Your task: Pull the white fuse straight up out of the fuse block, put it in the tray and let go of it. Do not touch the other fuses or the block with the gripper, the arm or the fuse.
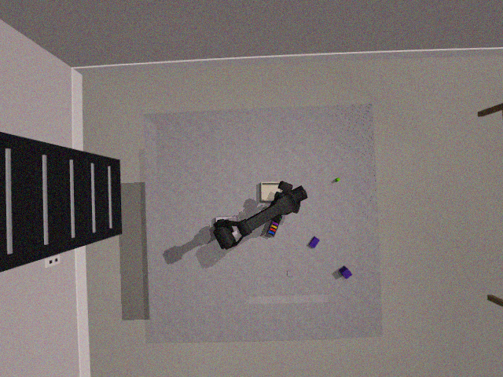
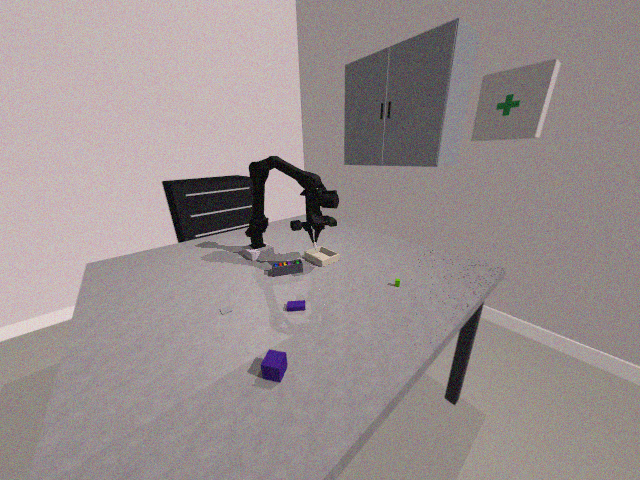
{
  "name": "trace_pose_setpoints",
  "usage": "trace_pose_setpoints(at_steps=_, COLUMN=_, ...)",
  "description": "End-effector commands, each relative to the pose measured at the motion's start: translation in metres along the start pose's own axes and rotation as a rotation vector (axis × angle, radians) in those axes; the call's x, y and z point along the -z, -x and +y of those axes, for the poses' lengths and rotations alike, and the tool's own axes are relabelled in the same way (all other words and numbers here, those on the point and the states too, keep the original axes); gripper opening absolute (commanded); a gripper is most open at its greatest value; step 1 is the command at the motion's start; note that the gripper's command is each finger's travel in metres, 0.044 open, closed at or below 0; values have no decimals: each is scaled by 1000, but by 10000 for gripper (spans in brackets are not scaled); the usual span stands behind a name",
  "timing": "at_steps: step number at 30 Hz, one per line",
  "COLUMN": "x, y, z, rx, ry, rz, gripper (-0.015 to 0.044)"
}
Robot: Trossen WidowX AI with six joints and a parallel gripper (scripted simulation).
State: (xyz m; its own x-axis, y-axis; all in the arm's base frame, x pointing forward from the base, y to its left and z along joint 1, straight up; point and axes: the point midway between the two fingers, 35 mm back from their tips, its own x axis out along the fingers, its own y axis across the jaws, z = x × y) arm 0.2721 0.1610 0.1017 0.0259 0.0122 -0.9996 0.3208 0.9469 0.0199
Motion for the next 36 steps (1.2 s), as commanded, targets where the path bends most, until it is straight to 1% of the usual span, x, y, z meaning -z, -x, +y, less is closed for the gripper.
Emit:
trace_pose_setpoints(at_steps=1, x=11, y=0, z=16, rx=0, ry=-4, rz=1, gripper=0)
trace_pose_setpoints(at_steps=8, x=32, y=0, z=39, rx=-3, ry=-4, rz=3, gripper=0)
trace_pose_setpoints(at_steps=36, x=32, y=-40, z=39, rx=-2, ry=-4, rz=4, gripper=0)
